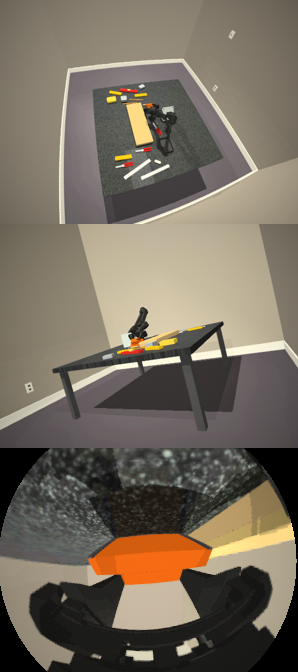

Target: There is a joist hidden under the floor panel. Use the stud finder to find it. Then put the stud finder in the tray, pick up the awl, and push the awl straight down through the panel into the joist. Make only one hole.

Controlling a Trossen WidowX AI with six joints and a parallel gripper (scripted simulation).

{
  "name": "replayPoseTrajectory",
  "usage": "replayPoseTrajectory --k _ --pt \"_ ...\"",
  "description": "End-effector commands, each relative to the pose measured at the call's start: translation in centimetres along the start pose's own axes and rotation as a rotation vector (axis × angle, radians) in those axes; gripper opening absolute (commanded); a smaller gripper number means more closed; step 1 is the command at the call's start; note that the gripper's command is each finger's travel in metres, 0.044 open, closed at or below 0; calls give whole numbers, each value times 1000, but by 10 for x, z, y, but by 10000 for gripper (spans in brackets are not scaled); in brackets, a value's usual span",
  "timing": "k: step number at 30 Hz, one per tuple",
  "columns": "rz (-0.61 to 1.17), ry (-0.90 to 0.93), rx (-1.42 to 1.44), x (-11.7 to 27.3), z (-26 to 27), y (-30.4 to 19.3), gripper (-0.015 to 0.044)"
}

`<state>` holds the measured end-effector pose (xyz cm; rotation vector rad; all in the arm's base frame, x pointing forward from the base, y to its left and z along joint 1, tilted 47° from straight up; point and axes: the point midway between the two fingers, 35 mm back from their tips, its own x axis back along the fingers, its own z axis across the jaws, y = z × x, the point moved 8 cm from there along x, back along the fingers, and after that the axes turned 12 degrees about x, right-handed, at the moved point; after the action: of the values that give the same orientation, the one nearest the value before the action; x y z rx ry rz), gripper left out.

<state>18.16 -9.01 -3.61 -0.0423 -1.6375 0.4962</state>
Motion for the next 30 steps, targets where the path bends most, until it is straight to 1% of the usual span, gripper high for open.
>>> replayPoseTrajectory --k 1,15,17,18,30 --pt "-14 -6 4 0 0 2 381" --pt "0 0 0 0 0 0 381" --pt "1 -1 0 0 0 0 434" --pt "1 -1 0 0 0 0 440" --pt "1 -1 0 0 0 0 440"
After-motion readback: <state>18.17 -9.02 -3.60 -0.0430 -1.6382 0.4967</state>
